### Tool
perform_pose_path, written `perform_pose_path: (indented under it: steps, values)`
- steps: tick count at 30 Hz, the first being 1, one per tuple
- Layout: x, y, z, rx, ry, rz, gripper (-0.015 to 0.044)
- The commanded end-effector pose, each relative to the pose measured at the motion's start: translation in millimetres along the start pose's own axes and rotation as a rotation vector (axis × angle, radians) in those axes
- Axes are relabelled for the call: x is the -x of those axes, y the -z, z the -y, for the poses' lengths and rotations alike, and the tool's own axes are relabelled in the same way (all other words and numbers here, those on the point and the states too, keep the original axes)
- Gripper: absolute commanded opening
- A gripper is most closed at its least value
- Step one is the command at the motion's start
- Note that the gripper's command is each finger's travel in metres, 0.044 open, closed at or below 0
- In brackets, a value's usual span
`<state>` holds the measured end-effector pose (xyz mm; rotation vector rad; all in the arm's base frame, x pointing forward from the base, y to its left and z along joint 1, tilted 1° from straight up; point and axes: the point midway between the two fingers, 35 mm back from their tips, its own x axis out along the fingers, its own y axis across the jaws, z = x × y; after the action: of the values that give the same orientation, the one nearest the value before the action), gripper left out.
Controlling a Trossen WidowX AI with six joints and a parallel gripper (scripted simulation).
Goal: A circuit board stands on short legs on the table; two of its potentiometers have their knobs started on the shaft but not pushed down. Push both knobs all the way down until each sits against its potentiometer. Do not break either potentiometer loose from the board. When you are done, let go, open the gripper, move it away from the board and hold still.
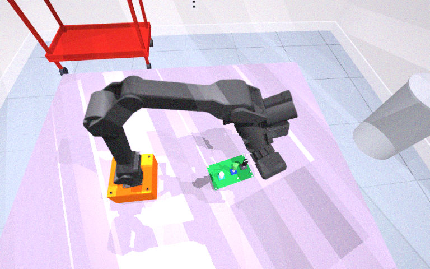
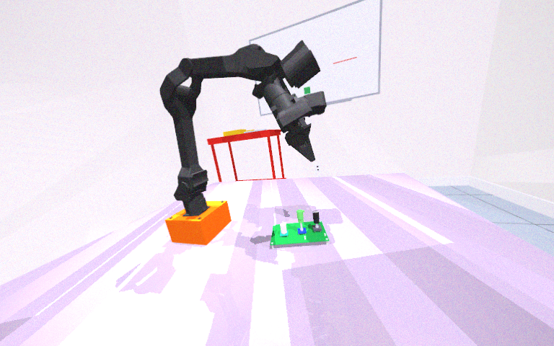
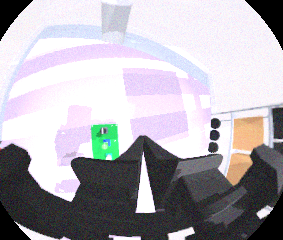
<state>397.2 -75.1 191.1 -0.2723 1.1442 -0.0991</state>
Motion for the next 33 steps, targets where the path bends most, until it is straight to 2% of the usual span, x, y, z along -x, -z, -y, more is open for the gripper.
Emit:
perform_pose_path:
  steps: [1,12,17,21,33]
  values:
    - [-25,17,-24,0.045,-0.084,-0.106,0.0]
    - [-67,63,-79,0.13,-0.282,-0.363,0.0]
    - [-67,63,-79,0.131,-0.285,-0.367,0.0]
    - [-85,71,-84,0.131,-0.285,-0.367,0.0]
    - [-89,72,-85,0.131,-0.285,-0.367,0.0]
